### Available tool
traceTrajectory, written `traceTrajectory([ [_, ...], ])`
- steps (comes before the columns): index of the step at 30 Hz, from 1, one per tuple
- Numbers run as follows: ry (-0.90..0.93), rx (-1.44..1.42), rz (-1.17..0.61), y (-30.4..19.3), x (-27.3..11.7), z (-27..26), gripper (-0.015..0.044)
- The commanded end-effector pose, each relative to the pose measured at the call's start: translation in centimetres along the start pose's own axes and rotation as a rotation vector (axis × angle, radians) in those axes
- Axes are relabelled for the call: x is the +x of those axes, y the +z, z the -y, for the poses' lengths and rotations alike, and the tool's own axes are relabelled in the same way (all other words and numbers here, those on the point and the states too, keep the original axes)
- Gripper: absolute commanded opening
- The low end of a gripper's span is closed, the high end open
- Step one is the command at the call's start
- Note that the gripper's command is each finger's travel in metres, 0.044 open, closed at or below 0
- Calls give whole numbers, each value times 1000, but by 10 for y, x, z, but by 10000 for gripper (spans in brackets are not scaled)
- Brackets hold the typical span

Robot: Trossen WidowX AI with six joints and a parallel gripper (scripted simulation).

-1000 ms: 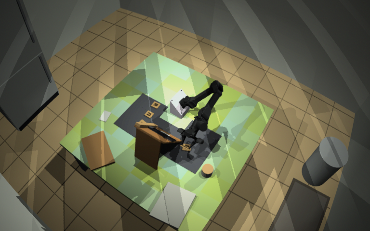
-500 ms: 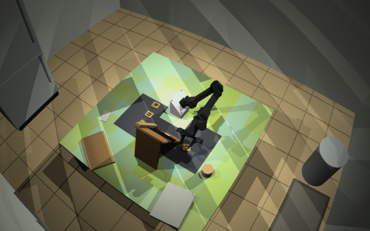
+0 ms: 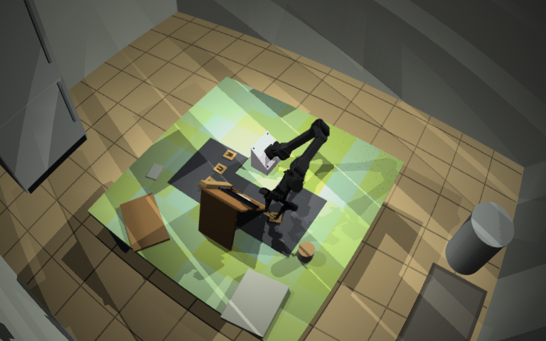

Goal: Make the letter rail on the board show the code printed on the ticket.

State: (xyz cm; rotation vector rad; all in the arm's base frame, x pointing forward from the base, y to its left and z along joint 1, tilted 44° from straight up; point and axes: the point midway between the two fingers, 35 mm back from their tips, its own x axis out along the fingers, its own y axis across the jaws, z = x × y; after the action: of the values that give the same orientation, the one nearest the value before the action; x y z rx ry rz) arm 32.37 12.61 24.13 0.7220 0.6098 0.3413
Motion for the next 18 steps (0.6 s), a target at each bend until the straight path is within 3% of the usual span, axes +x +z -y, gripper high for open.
traceTrajectory([
  [1, 0, -3, -4, -2, 0, 3, 0],
  [18, 0, -3, -5, -1, 0, 11, 0],
])
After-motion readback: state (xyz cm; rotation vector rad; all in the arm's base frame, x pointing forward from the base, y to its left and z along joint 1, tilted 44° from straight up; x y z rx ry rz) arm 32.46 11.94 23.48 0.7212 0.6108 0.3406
